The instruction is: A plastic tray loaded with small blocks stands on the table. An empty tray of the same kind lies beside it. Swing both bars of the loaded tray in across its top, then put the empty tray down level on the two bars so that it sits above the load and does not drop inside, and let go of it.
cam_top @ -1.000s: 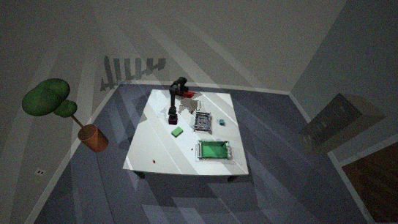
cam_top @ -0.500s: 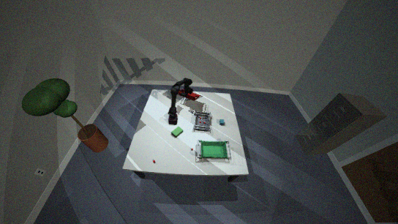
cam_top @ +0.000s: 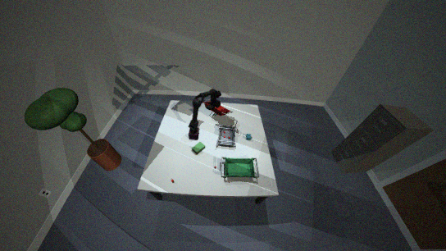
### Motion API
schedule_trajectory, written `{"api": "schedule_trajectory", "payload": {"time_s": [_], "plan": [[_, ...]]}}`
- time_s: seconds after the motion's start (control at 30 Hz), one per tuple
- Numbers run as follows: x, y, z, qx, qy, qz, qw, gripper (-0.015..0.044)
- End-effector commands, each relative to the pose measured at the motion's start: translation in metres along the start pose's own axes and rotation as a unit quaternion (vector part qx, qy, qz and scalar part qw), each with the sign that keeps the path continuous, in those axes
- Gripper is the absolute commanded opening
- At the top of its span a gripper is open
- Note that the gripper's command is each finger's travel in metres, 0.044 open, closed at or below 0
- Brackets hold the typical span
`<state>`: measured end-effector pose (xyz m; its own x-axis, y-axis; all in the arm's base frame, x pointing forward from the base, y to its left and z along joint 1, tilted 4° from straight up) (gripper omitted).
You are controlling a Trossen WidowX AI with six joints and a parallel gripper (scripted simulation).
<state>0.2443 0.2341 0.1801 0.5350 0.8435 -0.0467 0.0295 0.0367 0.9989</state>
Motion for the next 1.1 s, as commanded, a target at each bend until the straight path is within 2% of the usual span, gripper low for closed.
{"api": "schedule_trajectory", "payload": {"time_s": [0.0,1.07], "plan": [[-0.006,0.005,0.019,-0.005,-0.034,0.009,0.999,0.0],[-0.071,0.006,0.131,-0.009,-0.252,0.008,0.968,0.0]]}}
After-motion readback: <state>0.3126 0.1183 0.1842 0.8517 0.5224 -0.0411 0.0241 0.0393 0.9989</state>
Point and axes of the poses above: the point midway between the two fingers, 35 mm back from their tips, its own y axis back along the fingers, its own x axis across the jaws, z = x × y, the point moved 6 cm from there along y, back along the fingers, and after that the axes turned 14 degrees about y, right-handed, at the moved point
